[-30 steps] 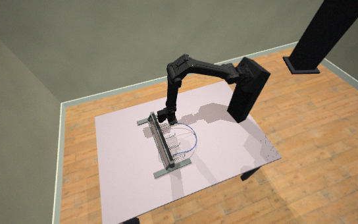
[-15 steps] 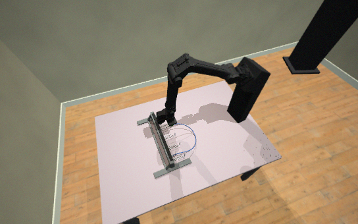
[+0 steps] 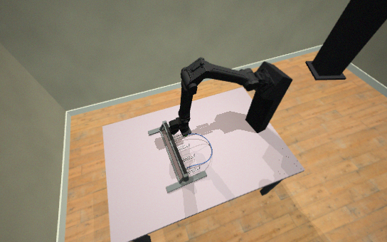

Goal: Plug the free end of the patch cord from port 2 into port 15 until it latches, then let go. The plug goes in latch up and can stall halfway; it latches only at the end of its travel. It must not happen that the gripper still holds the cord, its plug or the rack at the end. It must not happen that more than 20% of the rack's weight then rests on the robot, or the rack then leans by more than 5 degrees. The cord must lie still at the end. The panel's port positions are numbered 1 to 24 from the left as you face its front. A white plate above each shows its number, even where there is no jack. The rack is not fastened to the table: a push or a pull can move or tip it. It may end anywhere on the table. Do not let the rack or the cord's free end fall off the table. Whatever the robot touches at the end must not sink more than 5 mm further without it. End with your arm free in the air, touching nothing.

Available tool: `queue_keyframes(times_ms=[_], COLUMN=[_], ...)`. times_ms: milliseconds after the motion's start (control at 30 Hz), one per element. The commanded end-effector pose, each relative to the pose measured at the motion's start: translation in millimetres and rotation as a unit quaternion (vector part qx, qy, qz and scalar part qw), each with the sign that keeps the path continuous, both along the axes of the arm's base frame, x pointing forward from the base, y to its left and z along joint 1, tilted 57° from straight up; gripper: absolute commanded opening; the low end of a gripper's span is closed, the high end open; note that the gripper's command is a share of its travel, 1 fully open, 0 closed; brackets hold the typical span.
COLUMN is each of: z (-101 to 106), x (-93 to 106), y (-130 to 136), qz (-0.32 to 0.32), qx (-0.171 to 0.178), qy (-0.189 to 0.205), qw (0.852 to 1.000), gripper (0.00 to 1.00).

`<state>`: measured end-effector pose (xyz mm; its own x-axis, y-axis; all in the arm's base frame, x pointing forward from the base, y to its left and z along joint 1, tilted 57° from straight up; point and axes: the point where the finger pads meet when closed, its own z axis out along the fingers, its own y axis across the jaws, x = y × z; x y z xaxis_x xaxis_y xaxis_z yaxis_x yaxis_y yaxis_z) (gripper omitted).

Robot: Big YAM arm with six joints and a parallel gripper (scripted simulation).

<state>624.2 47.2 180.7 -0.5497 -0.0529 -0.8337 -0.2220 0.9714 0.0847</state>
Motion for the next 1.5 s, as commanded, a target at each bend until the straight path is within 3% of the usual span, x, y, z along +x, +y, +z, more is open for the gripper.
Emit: queue_keyframes(times_ms=[0, 1467], z=[8.3, 5.4], x=[-1.2, 7.1], y=[8.0, 9.9], qz=[0.009, 0.008], qx=[-0.007, -0.006], qy=[-0.008, -0.003], qw=[1.0, 1.0], gripper=[0.0, 0.0])
